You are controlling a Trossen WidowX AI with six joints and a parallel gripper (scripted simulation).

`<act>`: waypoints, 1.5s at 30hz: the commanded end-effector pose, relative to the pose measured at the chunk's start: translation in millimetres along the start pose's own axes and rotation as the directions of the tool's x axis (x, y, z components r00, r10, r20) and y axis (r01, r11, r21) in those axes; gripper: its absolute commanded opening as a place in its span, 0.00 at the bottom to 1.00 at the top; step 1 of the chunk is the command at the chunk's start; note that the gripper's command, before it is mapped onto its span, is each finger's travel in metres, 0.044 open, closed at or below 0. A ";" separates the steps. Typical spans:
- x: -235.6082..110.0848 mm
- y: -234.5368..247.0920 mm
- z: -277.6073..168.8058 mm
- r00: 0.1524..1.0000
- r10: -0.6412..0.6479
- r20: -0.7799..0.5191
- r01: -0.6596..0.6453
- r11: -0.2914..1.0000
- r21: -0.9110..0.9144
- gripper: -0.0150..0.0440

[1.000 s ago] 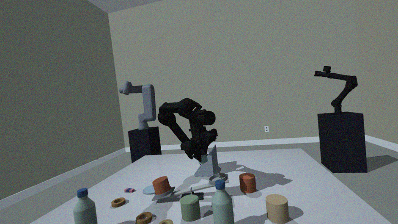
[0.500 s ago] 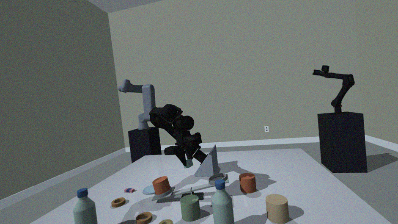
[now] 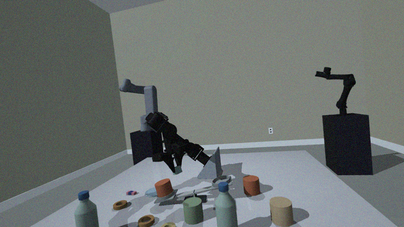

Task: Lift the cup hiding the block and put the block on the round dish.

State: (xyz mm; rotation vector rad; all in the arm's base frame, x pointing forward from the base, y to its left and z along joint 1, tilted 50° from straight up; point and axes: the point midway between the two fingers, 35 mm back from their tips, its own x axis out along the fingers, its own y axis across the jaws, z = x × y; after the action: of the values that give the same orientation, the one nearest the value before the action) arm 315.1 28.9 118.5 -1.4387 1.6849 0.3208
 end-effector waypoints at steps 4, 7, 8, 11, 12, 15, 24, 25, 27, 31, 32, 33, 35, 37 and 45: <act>6.2 -9.0 -32.8 1.000 -0.013 0.002 0.013 1.000 -0.004 0.25; 8.8 -11.5 -45.5 1.000 -0.016 0.003 0.016 1.000 -0.003 0.25; 9.6 -12.2 -49.7 1.000 -0.017 0.003 0.017 1.000 -0.002 0.25; 12.2 -14.2 -62.5 1.000 -0.023 0.000 0.023 1.000 -0.003 0.25; 13.1 -14.8 -66.9 1.000 -0.025 -0.002 0.025 1.000 -0.004 0.25; 15.8 -16.1 -80.2 0.999 -0.033 -0.010 0.032 0.999 -0.007 0.25; 24.3 -15.5 -120.9 0.998 -0.047 -0.043 0.046 0.999 -0.014 0.25; 25.2 -15.0 -125.5 0.998 -0.047 -0.047 0.047 0.999 -0.015 0.25; 27.2 -13.6 -134.8 0.997 -0.048 -0.056 0.047 0.999 -0.016 0.25; 31.2 -9.7 -153.5 0.996 -0.045 -0.077 0.044 0.999 -0.017 0.25; 32.2 -8.4 -158.2 0.996 -0.044 -0.082 0.043 0.999 -0.017 0.25; 33.2 -7.0 -162.8 0.995 -0.042 -0.088 0.041 0.999 -0.017 0.25; 35.1 -4.1 -172.1 0.994 -0.039 -0.099 0.038 0.999 -0.017 0.25; 36.9 -0.9 -181.1 0.993 -0.035 -0.111 0.034 0.999 -0.017 0.25; 40.4 5.4 -196.5 0.991 -0.028 -0.131 0.026 1.000 -0.016 0.25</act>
State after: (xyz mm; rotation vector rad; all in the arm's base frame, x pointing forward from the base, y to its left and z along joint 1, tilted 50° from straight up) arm 229.2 -126.9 201.6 -1.5109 1.7619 0.2252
